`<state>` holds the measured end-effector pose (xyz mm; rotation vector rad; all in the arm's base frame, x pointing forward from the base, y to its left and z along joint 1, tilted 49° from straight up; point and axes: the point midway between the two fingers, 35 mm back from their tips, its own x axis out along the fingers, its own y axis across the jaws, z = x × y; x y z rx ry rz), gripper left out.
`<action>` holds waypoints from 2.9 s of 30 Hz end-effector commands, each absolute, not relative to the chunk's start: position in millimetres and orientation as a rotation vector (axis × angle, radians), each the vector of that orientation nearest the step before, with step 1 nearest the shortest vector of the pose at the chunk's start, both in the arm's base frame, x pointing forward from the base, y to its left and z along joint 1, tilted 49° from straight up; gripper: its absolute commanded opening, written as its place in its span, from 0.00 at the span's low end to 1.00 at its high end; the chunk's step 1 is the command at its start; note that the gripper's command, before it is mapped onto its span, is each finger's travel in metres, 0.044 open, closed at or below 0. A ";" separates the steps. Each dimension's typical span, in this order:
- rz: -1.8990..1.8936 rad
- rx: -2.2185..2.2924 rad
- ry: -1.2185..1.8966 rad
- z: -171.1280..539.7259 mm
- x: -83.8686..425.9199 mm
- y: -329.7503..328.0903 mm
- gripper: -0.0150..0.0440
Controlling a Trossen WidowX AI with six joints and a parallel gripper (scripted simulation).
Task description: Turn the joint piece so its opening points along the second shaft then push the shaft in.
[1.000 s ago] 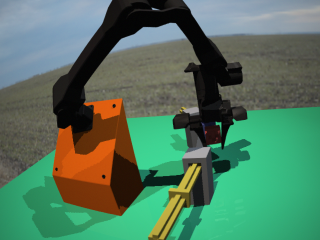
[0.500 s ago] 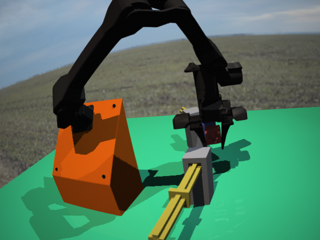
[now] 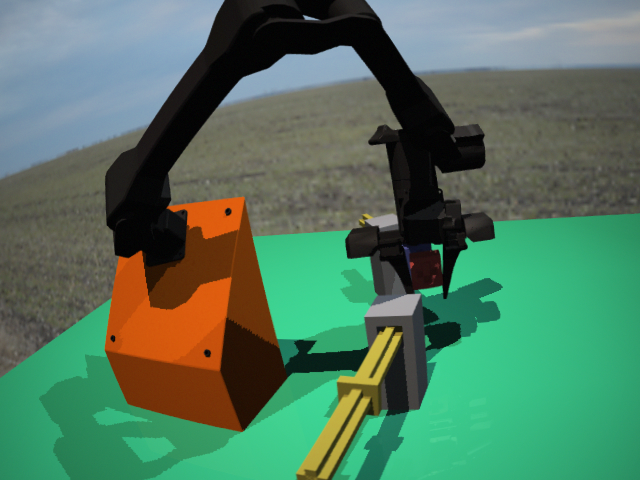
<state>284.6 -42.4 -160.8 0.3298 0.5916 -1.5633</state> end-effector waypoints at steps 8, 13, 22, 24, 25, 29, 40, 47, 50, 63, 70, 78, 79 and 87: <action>-1.563 0.325 0.590 -161.6 284.2 -43.4 0.56; -1.563 0.325 0.590 -161.6 284.2 -43.4 0.56; -1.563 0.325 0.590 -161.6 284.2 -43.4 0.56; -1.563 0.325 0.590 -161.6 284.2 -43.4 0.56; -1.563 0.325 0.590 -161.6 284.2 -43.4 0.56; -1.563 0.325 0.590 -161.6 284.2 -43.4 0.56; -1.563 0.330 0.592 -160.8 284.6 -42.4 0.50; -1.563 0.330 0.592 -160.8 284.6 -42.4 0.41; -1.563 0.330 0.592 -160.8 284.6 -42.4 0.28; -1.597 0.442 0.570 -162.0 279.6 -44.8 0.25; -1.621 0.551 0.545 -163.7 274.9 -46.6 0.25; -1.630 0.618 0.526 -165.0 272.2 -47.5 0.25; -1.630 0.618 0.526 -165.0 272.2 -47.5 0.25; -1.629 0.621 0.525 -164.9 272.3 -47.4 0.25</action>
